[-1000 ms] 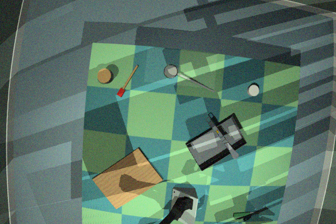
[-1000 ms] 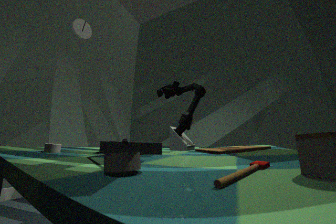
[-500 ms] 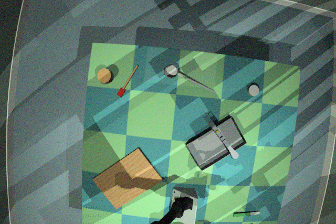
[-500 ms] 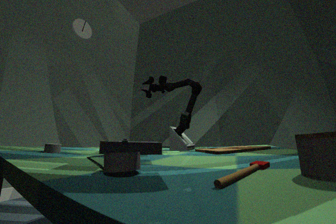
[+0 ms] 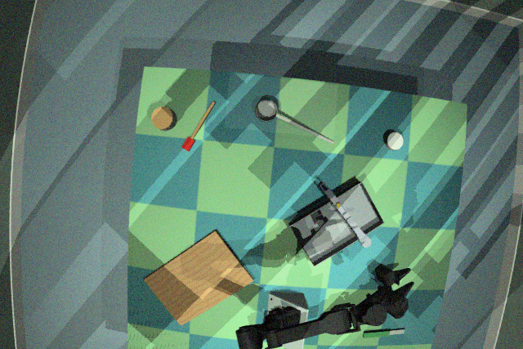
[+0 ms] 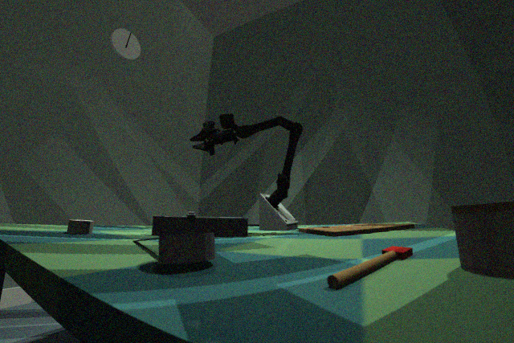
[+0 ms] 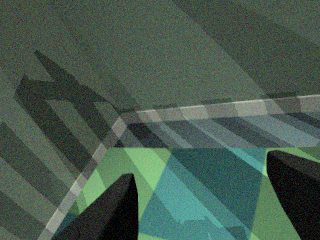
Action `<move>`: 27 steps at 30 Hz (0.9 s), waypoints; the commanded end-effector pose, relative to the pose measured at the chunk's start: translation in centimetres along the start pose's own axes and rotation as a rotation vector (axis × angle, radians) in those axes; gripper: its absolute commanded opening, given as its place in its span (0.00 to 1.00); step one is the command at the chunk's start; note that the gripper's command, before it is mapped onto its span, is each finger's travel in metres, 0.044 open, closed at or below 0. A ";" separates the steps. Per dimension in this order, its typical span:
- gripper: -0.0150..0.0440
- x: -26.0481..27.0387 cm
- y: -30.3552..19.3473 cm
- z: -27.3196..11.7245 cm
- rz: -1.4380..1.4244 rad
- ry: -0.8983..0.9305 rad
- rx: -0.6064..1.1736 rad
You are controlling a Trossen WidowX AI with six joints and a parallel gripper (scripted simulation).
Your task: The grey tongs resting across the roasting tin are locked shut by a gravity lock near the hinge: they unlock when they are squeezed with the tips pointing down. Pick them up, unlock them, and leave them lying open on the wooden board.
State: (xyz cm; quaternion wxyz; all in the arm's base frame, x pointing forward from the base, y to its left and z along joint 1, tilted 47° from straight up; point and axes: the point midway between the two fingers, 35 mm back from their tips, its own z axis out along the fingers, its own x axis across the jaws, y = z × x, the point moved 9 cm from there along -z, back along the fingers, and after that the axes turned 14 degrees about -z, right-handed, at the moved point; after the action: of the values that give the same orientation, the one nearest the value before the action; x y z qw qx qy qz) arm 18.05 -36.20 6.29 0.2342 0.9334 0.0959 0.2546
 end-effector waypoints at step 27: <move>0.69 16.9 -22.8 3.5 -1.867 0.828 0.453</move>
State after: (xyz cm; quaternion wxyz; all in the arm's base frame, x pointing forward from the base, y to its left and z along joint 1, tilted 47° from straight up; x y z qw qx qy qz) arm 32.97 -12.67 -0.20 0.1063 0.3577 0.8944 0.2464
